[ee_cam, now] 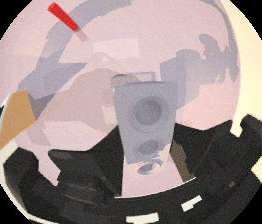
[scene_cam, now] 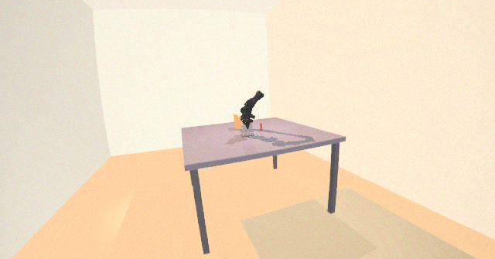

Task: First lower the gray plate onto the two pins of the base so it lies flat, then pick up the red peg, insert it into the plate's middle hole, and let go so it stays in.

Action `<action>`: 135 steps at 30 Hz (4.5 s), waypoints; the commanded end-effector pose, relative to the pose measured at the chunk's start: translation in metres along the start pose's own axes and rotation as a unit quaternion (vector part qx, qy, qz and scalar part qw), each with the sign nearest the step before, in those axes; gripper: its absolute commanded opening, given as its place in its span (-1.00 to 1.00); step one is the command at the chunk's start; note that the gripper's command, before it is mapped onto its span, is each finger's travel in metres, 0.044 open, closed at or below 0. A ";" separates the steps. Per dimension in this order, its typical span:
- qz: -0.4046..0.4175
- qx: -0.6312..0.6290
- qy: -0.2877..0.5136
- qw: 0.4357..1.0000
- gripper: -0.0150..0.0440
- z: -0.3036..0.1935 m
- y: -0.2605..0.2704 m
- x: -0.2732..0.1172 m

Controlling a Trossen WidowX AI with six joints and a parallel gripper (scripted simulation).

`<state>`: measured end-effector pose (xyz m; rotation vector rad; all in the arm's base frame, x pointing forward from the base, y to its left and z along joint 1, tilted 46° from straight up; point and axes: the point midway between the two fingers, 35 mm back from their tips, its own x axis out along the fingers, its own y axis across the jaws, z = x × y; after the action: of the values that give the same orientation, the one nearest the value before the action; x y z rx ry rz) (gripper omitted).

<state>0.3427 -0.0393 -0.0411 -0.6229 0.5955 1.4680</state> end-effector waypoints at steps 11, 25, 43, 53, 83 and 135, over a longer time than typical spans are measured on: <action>0.001 -0.002 0.002 1.000 -0.49 -0.002 0.001 0.008; 0.001 -0.002 0.001 1.000 -0.49 -0.002 0.001 0.025; 0.000 -0.007 0.004 1.000 -0.49 -0.002 0.000 0.037; 0.000 -0.007 0.004 1.000 0.31 -0.002 0.000 0.037; 0.001 0.028 0.004 1.000 1.00 -0.001 -0.003 -0.081; 0.002 0.974 0.004 0.226 1.00 0.182 0.098 -0.081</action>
<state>0.2452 0.0303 0.1426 1.4231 1.7411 -0.2485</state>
